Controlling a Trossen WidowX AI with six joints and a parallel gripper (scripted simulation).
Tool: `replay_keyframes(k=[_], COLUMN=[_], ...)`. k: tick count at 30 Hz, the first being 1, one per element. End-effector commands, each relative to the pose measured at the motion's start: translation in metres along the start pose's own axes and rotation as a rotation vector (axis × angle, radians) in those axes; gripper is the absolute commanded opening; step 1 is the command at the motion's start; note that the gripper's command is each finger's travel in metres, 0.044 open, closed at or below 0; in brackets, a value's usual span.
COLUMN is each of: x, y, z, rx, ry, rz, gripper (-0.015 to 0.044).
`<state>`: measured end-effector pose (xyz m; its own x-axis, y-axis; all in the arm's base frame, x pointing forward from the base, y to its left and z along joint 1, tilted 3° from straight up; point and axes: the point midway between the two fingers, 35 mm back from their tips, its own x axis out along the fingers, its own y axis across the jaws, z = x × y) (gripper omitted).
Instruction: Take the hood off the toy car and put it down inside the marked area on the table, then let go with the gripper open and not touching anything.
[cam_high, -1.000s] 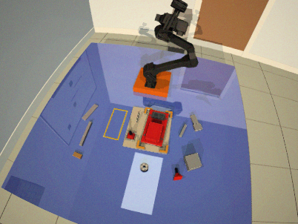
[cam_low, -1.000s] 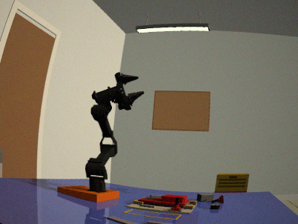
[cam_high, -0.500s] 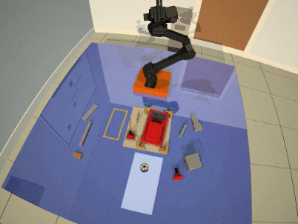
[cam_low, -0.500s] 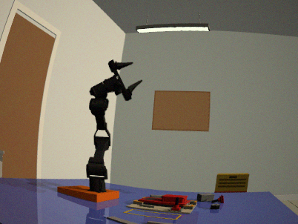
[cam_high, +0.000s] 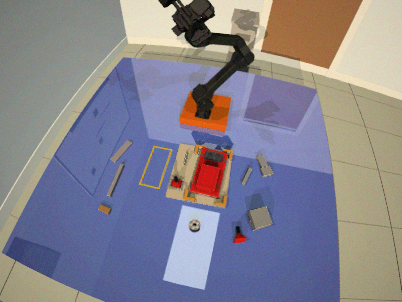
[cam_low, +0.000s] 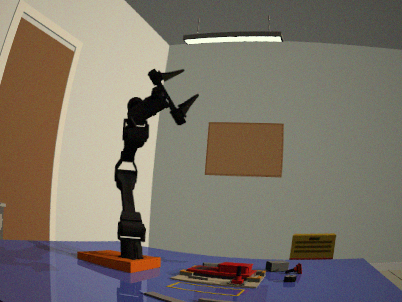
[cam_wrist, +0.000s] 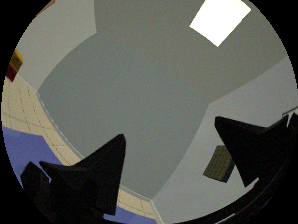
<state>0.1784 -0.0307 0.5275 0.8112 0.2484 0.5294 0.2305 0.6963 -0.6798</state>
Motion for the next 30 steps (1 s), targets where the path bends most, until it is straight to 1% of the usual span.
replay_keyframes(k=[1,7,14,22,30], x=[0.009,0.029,0.052,0.071,0.077], y=[-0.005,0.001,0.028,0.085,0.161], z=[-0.018,-0.068,-0.124,-0.18,-0.222], rx=[0.107,0.361,0.627,0.885,1.084], ry=[0.029,0.132,0.288,0.518,0.802], rz=[-0.012,-0.011,0.015,0.078,0.162], gripper=[0.044,0.044,0.044,0.044,0.044])
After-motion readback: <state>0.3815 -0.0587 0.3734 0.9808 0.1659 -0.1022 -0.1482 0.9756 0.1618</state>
